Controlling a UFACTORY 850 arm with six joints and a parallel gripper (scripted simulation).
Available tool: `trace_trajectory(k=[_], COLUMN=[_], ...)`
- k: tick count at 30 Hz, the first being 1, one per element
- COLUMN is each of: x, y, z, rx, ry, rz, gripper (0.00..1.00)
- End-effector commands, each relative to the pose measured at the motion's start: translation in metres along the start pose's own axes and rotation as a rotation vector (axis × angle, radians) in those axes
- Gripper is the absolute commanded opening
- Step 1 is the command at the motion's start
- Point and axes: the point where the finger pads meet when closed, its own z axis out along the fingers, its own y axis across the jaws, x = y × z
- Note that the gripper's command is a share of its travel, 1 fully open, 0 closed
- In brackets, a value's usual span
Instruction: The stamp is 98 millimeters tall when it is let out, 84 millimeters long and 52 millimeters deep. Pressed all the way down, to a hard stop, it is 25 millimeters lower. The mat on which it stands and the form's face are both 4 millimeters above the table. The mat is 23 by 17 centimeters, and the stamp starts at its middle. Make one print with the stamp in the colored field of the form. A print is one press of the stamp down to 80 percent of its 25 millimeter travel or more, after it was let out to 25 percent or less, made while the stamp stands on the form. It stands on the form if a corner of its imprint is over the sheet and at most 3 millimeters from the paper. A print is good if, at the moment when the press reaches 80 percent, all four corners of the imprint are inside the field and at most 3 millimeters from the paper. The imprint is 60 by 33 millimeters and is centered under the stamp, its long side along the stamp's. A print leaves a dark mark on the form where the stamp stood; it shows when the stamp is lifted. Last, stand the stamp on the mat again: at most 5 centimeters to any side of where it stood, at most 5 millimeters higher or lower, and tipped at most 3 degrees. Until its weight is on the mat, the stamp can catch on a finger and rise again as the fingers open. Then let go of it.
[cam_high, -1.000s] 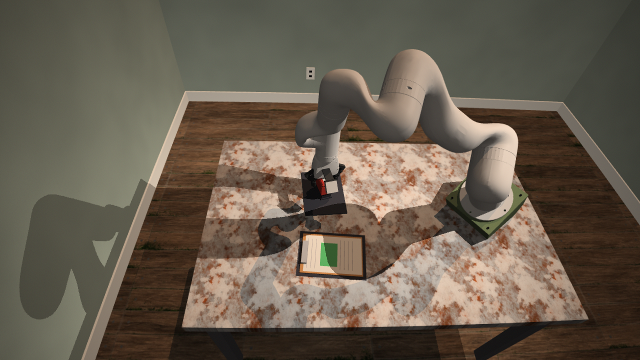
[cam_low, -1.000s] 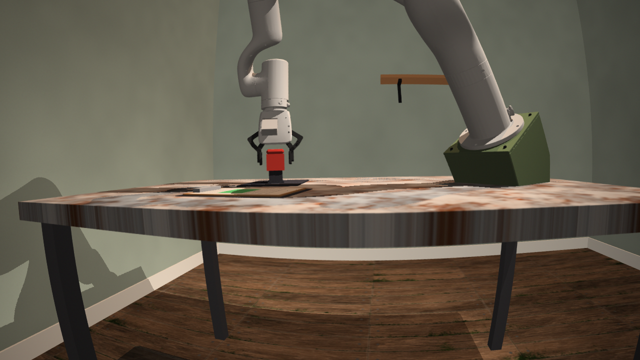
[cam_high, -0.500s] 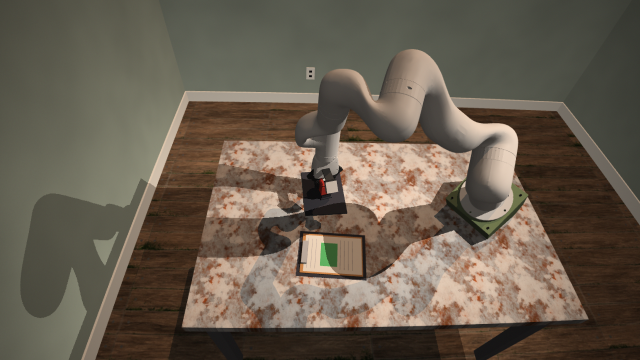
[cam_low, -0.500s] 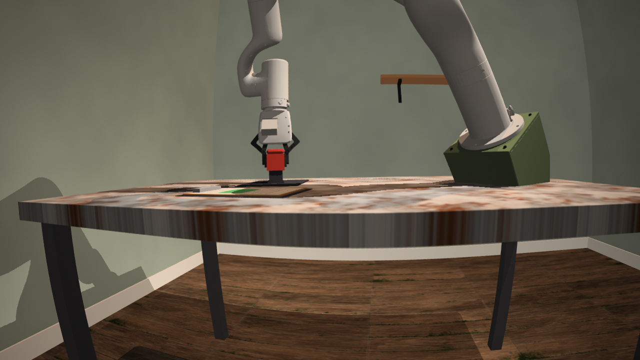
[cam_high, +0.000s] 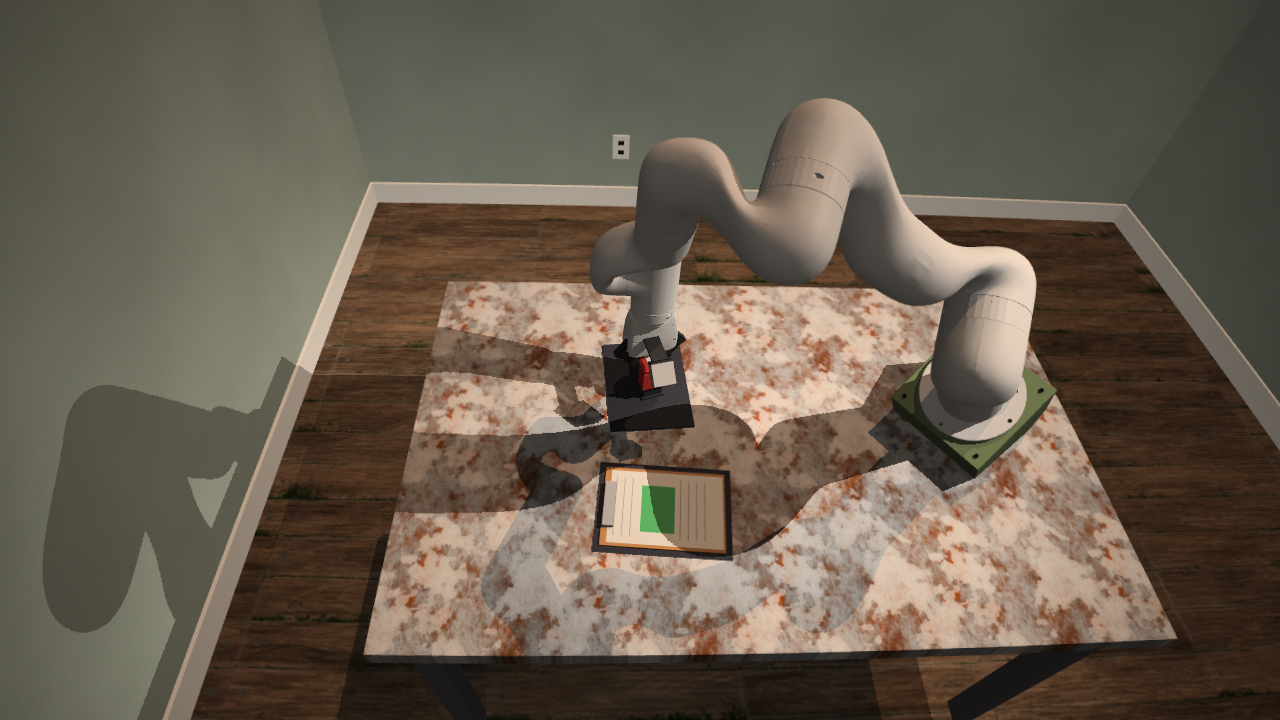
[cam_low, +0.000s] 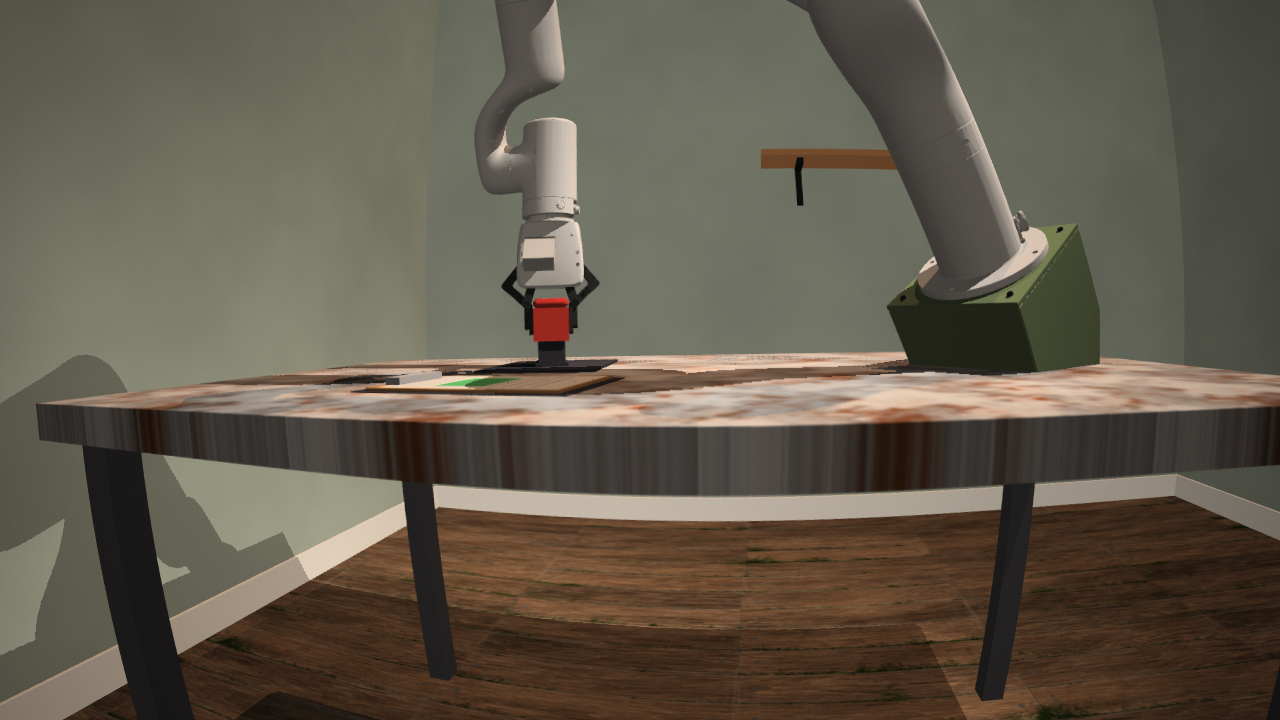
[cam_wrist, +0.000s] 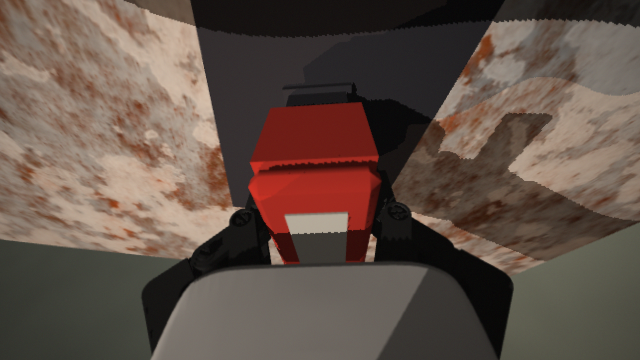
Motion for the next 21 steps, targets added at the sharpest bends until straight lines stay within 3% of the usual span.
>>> trace_trajectory(k=[1, 14, 21], x=[0.0, 0.0, 0.0], y=[0.0, 0.0, 0.0], z=[-0.001, -0.001, -0.013], rx=[-0.001, -0.001, -0.001], ry=[-0.001, -0.001, -0.001], rz=[0.0, 0.0, 0.0], gripper=[0.35, 0.35, 0.35])
